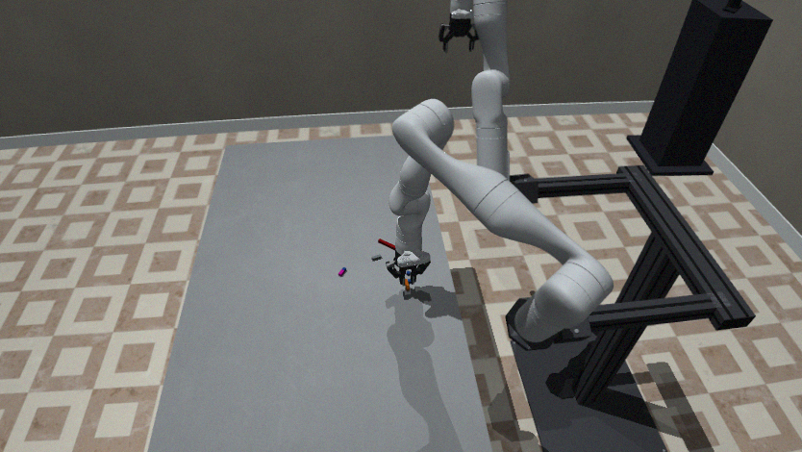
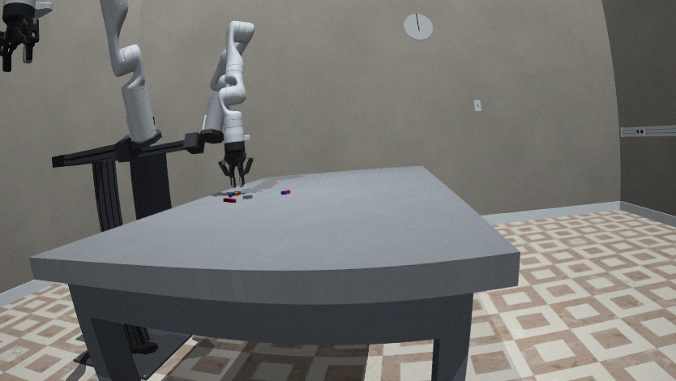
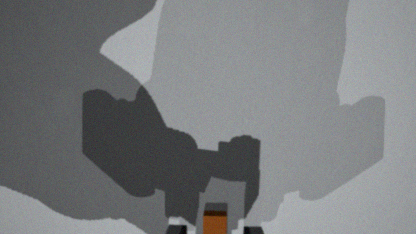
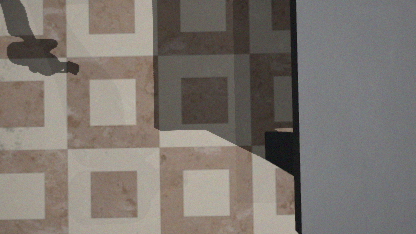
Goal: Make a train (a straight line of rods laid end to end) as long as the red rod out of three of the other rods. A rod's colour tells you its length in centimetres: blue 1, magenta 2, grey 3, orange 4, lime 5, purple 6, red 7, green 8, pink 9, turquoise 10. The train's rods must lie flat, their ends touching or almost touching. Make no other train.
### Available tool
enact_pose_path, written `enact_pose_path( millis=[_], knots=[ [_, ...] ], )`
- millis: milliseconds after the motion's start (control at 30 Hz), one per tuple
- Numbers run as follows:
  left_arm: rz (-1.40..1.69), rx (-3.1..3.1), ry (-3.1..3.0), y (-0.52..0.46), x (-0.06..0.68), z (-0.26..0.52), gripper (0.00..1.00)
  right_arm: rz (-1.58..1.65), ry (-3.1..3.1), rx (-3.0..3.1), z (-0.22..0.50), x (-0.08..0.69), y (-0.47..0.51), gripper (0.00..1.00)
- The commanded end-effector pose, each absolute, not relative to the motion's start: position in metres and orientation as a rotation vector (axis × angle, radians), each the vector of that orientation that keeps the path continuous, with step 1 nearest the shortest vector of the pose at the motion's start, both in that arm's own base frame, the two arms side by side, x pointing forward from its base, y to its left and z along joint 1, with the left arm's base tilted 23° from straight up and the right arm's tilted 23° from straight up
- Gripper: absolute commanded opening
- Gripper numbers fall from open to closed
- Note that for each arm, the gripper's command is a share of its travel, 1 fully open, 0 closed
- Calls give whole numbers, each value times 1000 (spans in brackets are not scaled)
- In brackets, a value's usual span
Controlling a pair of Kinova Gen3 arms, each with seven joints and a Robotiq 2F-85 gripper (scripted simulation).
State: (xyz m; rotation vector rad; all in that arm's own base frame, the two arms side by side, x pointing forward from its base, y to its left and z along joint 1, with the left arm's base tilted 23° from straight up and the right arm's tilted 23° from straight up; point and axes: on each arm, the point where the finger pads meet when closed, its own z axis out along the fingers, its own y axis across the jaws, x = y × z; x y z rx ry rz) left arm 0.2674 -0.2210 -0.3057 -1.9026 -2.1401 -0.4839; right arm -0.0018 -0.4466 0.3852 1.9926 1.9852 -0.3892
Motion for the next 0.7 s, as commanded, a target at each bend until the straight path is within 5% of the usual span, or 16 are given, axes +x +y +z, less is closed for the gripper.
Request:
enact_pose_path(
  millis=[0, 667],
  knots=[
    [-483, -1904, -2141, -221, 268, -308, 317, -390, 1984, 1992, 386, -2, -447, 1000],
    [-483, -1904, -2141, -219, 268, -312, 317, -390, 1984, 1992, 386, -2, -447, 1000]
  ],
)
